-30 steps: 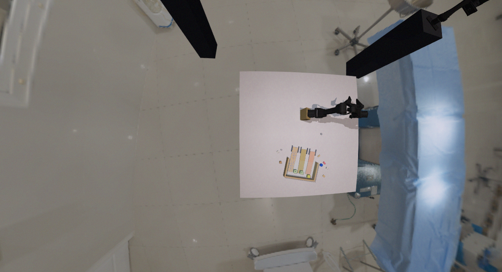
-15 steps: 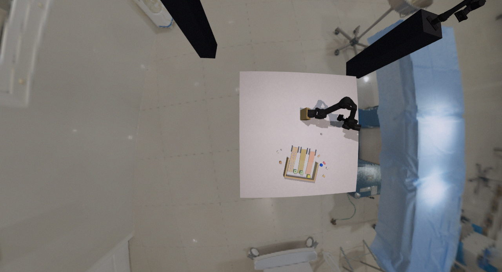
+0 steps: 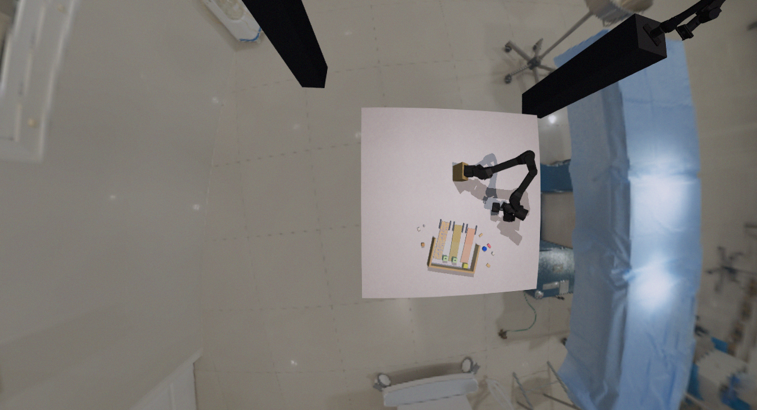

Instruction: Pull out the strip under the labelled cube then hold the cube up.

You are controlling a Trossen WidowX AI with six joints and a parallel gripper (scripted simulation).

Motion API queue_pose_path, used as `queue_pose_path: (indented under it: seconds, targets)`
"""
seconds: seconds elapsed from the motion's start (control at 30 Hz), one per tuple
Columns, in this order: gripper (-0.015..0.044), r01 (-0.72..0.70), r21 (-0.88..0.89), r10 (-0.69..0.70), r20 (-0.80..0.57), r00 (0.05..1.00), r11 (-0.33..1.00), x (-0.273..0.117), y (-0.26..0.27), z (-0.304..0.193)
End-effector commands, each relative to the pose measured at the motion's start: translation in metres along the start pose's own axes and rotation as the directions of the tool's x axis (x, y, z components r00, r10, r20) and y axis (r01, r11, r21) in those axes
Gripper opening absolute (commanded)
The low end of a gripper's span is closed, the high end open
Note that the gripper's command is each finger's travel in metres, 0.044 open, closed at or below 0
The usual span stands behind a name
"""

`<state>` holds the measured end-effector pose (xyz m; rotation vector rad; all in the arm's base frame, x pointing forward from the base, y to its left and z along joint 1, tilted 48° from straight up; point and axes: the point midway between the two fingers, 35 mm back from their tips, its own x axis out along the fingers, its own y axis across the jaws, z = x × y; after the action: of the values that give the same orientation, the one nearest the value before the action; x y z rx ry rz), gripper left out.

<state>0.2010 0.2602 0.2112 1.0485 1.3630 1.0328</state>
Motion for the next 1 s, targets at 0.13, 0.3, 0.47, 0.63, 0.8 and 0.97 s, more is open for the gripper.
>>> queue_pose_path:
  seconds: [0.13, 0.3, 0.47, 0.63, 0.8, 0.97]
  targets:
    - [0.04, 0.108, -0.127, -0.058, 0.35, 0.935, 0.986, -0.076, -0.075, 0.086]
    - [0.04, 0.235, -0.162, -0.11, 0.55, 0.828, 0.958, -0.141, -0.126, 0.116]
    - [0.04, 0.384, -0.143, -0.174, 0.714, 0.678, 0.912, -0.21, -0.176, 0.123]
    - [0.04, 0.484, -0.097, -0.222, 0.798, 0.56, 0.87, -0.254, -0.209, 0.114]
    - [0.04, 0.484, -0.097, -0.222, 0.798, 0.56, 0.87, -0.254, -0.209, 0.114]
    - [0.0321, 0.478, -0.082, -0.253, 0.763, 0.594, 0.874, -0.25, -0.214, 0.124]
